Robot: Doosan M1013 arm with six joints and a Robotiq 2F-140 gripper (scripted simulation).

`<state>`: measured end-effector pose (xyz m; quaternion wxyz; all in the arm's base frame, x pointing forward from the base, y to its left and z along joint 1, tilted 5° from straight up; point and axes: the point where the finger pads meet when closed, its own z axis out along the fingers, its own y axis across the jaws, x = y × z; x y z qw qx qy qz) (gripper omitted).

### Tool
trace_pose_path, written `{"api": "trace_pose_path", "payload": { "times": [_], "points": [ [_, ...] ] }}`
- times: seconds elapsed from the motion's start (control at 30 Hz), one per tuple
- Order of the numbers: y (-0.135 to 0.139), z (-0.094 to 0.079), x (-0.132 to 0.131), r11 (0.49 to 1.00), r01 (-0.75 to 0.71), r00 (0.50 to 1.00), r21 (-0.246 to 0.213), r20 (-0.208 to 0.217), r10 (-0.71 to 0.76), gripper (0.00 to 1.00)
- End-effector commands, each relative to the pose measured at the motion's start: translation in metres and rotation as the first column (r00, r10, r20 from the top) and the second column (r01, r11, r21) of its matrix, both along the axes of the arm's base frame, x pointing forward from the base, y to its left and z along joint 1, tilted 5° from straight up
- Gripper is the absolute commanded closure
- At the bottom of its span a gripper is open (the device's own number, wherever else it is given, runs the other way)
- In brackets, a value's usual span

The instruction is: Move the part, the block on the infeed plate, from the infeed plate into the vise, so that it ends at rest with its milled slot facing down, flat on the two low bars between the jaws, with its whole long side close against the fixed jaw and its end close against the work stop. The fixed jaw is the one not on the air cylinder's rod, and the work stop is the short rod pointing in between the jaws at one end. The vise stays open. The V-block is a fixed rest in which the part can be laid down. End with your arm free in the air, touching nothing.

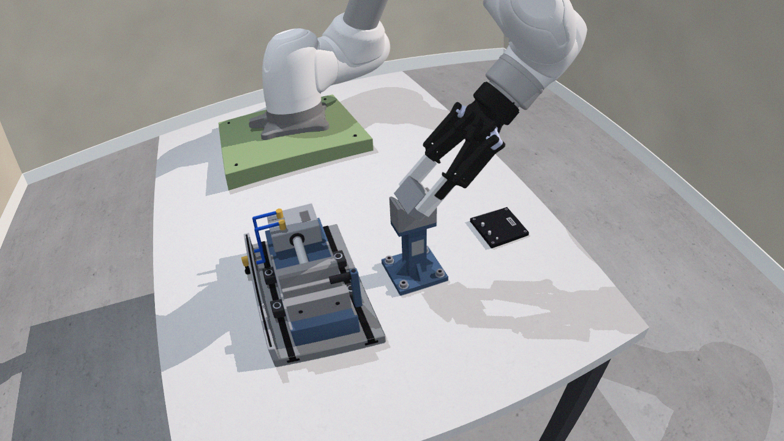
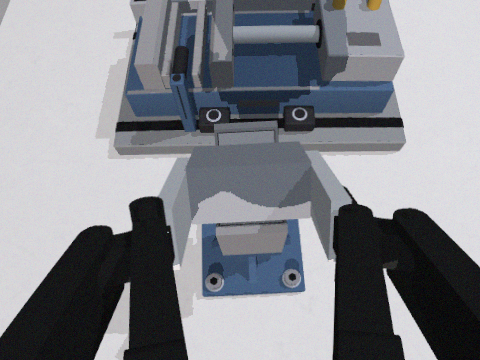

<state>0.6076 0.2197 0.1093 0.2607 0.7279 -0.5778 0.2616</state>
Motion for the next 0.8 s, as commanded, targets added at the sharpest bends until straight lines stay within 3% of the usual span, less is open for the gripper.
{"api": "trace_pose_path", "payload": {
  "times": [0.0,0.1,0.13,0.77],
  "points": [
    [0.0000,0.0001,0.0000,1.000,0.000,1.000,0.000,0.000,0.000,1.00],
    [0.0000,0.0001,0.0000,1.000,0.000,1.000,0.000,0.000,0.000,1.00],
    [0.0000,0.0001,0.0000,1.000,0.000,1.000,0.000,0.000,0.000,0.49],
    [0.0000,0.0001,0.0000,1.000,0.000,1.000,0.000,0.000,0.000,0.49]
  ]
}}
